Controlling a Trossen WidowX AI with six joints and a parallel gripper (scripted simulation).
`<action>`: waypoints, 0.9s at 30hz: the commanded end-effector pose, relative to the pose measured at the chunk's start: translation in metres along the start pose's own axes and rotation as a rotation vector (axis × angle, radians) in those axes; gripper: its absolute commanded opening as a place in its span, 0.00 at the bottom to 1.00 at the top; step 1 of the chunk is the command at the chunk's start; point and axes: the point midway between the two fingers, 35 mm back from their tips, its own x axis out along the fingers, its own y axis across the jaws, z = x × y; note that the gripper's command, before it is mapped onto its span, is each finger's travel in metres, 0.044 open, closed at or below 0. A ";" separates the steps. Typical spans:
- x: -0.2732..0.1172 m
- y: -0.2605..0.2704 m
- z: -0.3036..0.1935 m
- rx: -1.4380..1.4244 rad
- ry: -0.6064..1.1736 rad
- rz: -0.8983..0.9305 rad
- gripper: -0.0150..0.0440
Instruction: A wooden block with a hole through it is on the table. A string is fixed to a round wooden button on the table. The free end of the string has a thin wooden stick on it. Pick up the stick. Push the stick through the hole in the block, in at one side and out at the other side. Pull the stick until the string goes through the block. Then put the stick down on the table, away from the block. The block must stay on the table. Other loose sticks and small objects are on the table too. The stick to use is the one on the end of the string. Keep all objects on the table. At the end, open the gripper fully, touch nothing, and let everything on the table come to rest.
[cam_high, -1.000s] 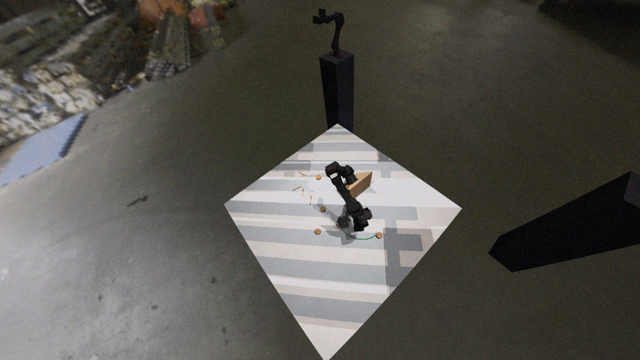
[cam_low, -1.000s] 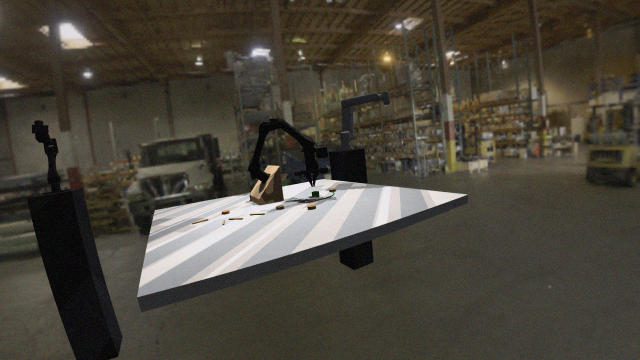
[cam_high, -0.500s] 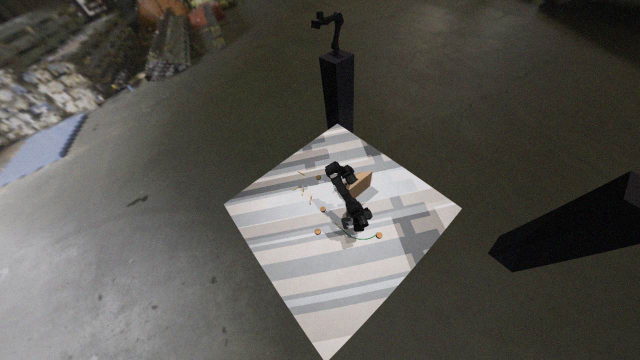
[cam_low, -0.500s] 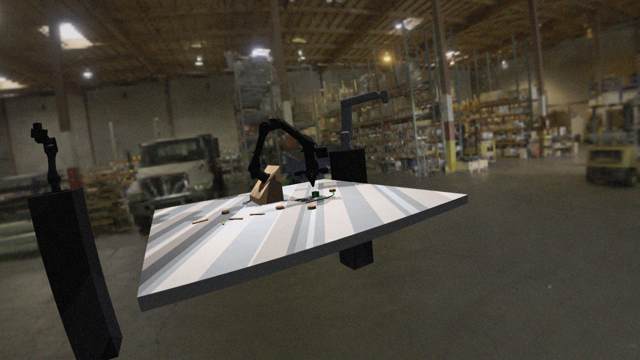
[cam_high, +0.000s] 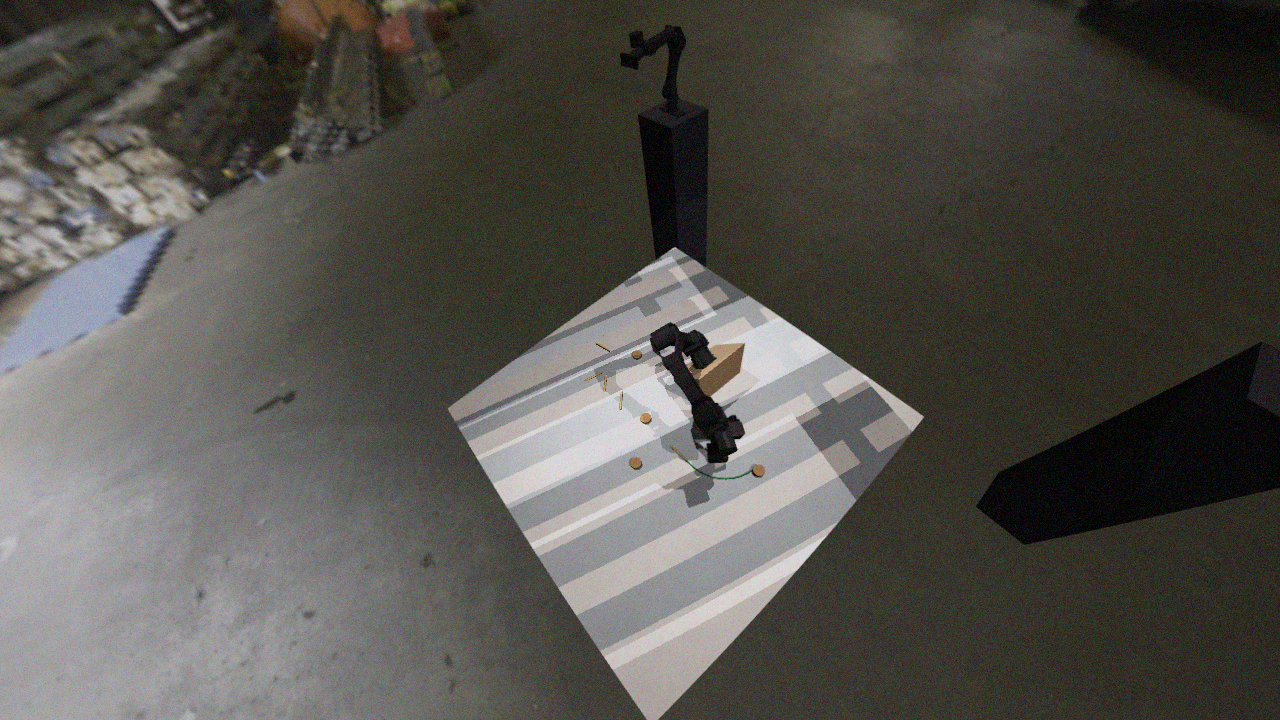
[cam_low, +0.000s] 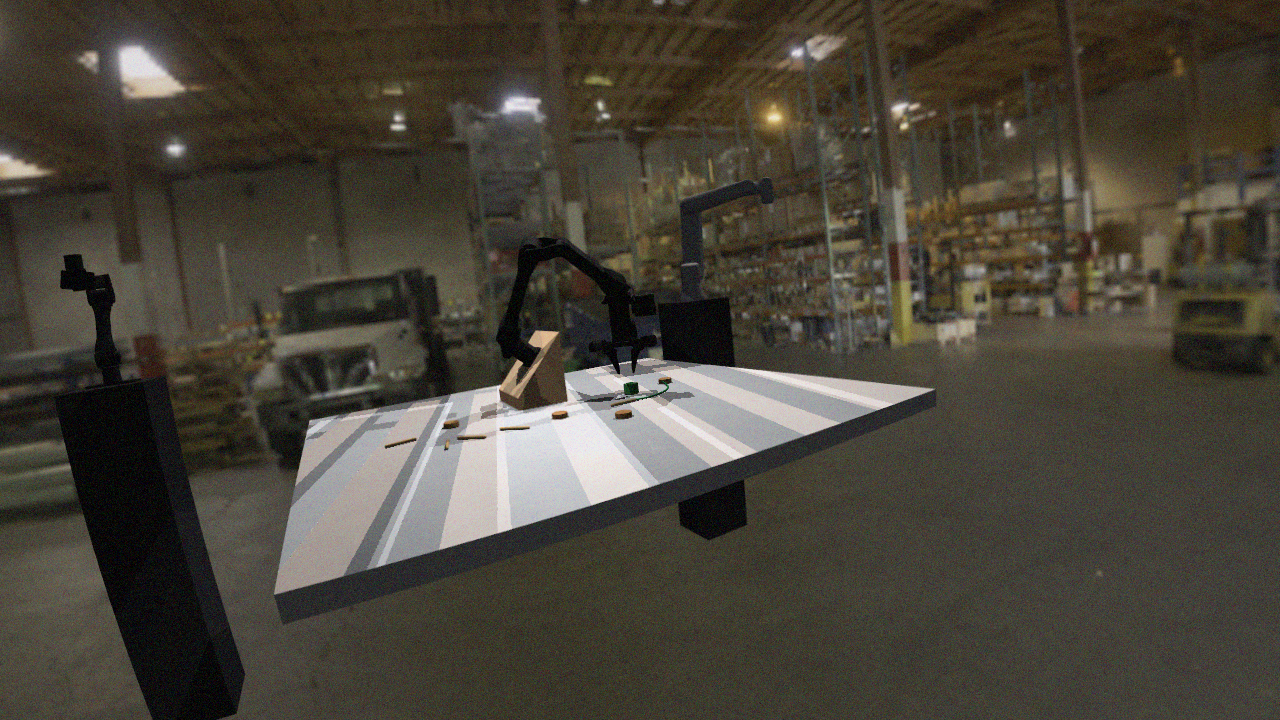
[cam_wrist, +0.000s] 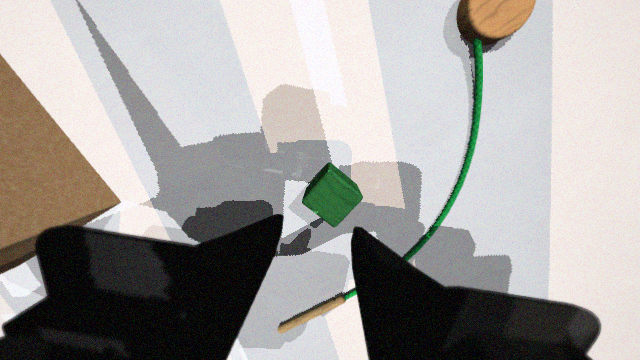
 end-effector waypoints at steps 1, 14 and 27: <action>0.000 0.000 0.000 0.000 0.000 0.000 0.48; 0.000 0.000 0.000 0.000 0.000 0.000 0.25; -0.001 -0.004 -0.008 0.363 -0.001 -0.002 0.48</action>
